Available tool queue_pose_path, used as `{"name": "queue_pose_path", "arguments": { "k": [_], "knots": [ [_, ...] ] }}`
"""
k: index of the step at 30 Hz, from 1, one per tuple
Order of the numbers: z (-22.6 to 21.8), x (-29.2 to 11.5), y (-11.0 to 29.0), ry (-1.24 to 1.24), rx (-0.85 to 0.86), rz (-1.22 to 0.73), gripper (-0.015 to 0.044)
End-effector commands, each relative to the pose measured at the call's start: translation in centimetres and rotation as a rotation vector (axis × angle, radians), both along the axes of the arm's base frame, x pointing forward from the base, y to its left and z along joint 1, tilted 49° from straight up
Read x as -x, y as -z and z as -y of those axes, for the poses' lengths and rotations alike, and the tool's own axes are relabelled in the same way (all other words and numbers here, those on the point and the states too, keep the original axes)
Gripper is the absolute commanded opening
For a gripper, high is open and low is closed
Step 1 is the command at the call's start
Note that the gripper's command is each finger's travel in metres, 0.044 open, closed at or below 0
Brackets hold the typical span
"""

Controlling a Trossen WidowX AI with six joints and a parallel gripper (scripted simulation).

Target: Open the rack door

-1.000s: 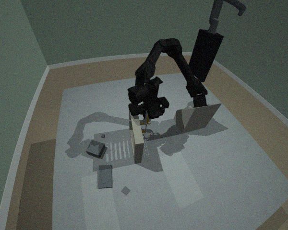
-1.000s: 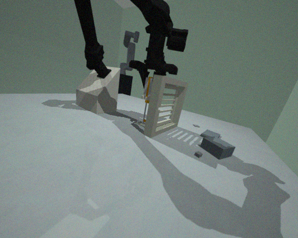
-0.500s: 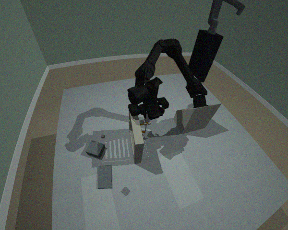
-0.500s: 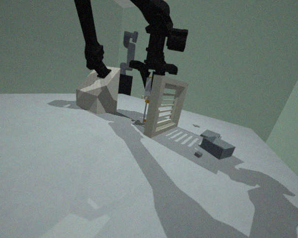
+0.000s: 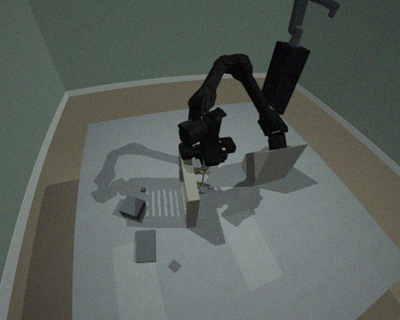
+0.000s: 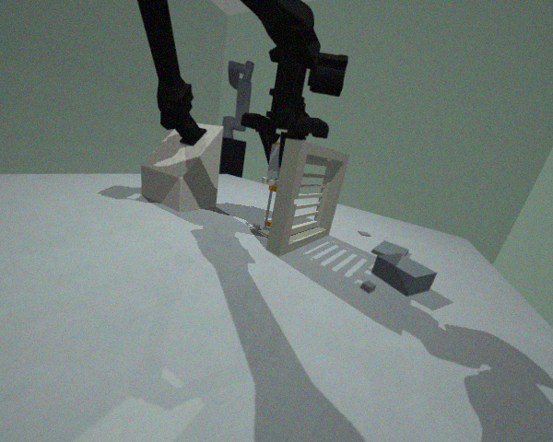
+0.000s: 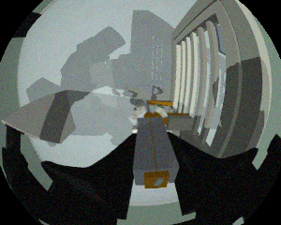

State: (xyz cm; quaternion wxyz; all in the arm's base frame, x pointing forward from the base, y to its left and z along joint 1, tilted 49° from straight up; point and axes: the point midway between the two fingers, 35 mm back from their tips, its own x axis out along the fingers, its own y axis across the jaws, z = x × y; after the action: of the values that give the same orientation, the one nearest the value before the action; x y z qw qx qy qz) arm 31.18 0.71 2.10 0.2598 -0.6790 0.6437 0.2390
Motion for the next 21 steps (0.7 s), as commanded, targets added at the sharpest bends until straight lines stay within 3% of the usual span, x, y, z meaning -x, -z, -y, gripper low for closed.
{"name": "queue_pose_path", "arguments": {
  "k": [1,21],
  "knots": [
    [-0.2,0.5,0.2,0.052,-0.005,0.059,0.0023],
    [-1.1,2.8,1.4,0.286,-0.027,0.323,0.0023]
  ]
}}
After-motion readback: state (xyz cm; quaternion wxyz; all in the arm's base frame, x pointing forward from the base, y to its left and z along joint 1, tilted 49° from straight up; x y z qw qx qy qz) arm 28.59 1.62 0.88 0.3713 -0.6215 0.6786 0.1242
